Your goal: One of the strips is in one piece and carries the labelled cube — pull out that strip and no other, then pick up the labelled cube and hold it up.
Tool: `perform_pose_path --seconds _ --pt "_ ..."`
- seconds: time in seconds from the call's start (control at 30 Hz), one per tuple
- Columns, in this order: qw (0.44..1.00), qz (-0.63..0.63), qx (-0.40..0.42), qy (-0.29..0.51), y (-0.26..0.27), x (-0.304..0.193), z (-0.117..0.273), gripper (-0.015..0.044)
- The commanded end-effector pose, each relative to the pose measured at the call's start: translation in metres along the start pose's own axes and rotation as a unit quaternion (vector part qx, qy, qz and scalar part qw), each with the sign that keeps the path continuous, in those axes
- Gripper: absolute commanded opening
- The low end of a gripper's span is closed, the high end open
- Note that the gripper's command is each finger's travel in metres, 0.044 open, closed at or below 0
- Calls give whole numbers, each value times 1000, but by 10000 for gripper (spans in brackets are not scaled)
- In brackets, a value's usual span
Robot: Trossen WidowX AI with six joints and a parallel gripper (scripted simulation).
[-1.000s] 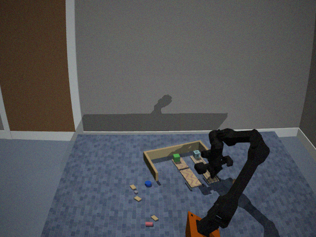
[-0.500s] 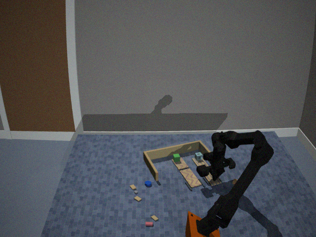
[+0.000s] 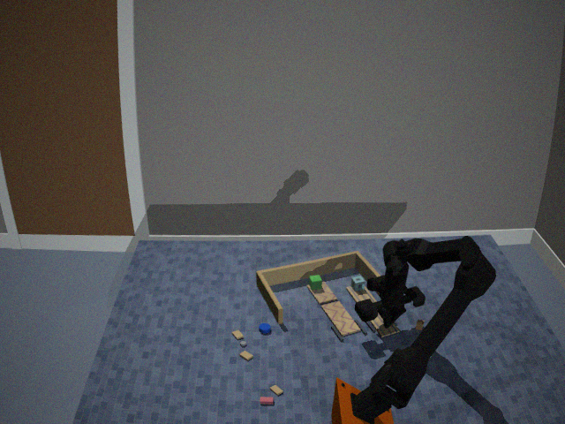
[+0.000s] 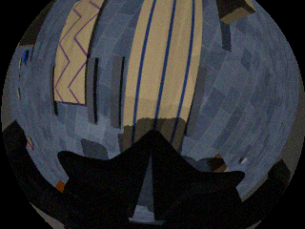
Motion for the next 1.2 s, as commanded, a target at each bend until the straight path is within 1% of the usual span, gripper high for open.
perform_pose_path --seconds 0.0,1.17 --pt "1000 3 1 13 -2 -12 -7 0" --pt "1000 4 1 14 -16 -62 -7 0"
Point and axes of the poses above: the point midway between the two fingers, 35 mm back from their tips, its own z axis back along the fingers, its own y axis across the jaws, x = y × z, the point moved 4 cm from there along z, back along the fingers, and after that the axes turned 13 degrees about -z, right-handed, at the moved point
